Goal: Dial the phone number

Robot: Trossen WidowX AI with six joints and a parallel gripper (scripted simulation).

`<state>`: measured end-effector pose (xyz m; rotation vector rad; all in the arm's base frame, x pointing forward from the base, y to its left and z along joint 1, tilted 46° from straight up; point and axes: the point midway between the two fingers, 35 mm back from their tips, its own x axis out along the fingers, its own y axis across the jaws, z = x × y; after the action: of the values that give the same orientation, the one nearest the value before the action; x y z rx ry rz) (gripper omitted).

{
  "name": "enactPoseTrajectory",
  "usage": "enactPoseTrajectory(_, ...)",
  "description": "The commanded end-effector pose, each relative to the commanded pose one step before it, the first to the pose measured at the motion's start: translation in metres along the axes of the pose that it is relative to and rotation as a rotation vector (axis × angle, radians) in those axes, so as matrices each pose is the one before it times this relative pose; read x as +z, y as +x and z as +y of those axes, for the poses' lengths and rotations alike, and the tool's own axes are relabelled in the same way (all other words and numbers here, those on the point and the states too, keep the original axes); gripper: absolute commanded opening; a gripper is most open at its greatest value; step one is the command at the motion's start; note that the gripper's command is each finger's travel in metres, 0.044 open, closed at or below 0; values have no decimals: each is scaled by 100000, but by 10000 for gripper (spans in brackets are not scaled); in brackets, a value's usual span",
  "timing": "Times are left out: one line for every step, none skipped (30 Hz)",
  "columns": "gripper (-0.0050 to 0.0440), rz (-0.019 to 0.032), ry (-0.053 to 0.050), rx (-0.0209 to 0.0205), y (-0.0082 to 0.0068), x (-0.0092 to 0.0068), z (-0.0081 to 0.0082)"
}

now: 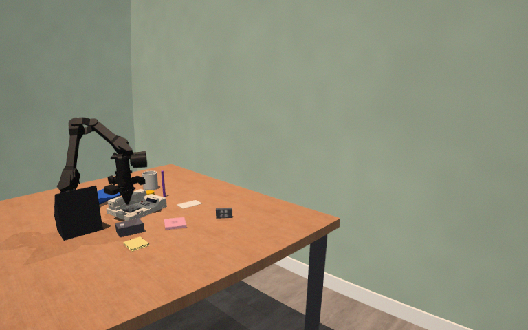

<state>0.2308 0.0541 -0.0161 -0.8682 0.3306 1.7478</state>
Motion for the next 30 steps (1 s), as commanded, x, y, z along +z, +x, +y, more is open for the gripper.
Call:
enactPoseTrajectory(-50,-44,282,474,537,96,320)
enactPoseTrajectory(-50,0,0,0,0,0,0)
enactPoseTrajectory(-50,3,1,0,51,-2,-1)
enactPoseTrajectory(-50,4,1,0,76,-2,-2)
enactPoseTrajectory(-50,5,1,1,103,-3,-2)
enactPoseTrajectory(-50,5,1,1,119,-3,-2)
enactPoseTrajectory(-50,5,1,0,135,-2,-2)
enactPoseTrajectory(-50,4,1,0,147,-2,-2)
enactPoseTrajectory(-50,2,0,0,153,-1,-1)
enactPoseTrajectory(-50,0,0,0,155,0,0)
enactPoseTrajectory(-50,-2,0,0,155,1,1)
enactPoseTrajectory(-50,-3,-1,0,156,2,1)
enactPoseTrajectory(-50,-5,-1,-1,156,3,2)
enactPoseTrajectory(-50,-7,-1,-1,155,4,3)
enactPoseTrajectory(-50,-7,-1,-1,123,3,3)
enactPoseTrajectory(-50,-5,-1,0,74,2,2)
enactPoseTrajectory(-50,-2,0,0,25,1,1)
enactPoseTrajectory(-50,0,0,0,0,0,0)
enactPoseTrajectory(-50,0,0,0,0,0,0)
enactPoseTrajectory(-50,0,0,0,0,0,0)
enactPoseTrajectory(-50,0,0,0,0,0,0)
enactPoseTrajectory(-50,0,0,0,0,0,0)
enactPoseTrajectory(-50,0,0,0,0,0,0)
enactPoseTrajectory(-50,0,0,0,0,0,0)
enactPoseTrajectory(-50,0,0,0,0,0,0)
enactPoseTrajectory(-50,0,0,0,0,0,0)
enactPoseTrajectory(-50,0,0,0,0,0,0)
enactPoseTrajectory(-50,0,0,0,0,0,0)
enactPoseTrajectory(-50,0,0,0,0,0,0)
enactPoseTrajectory(-50,0,0,0,0,0,0)
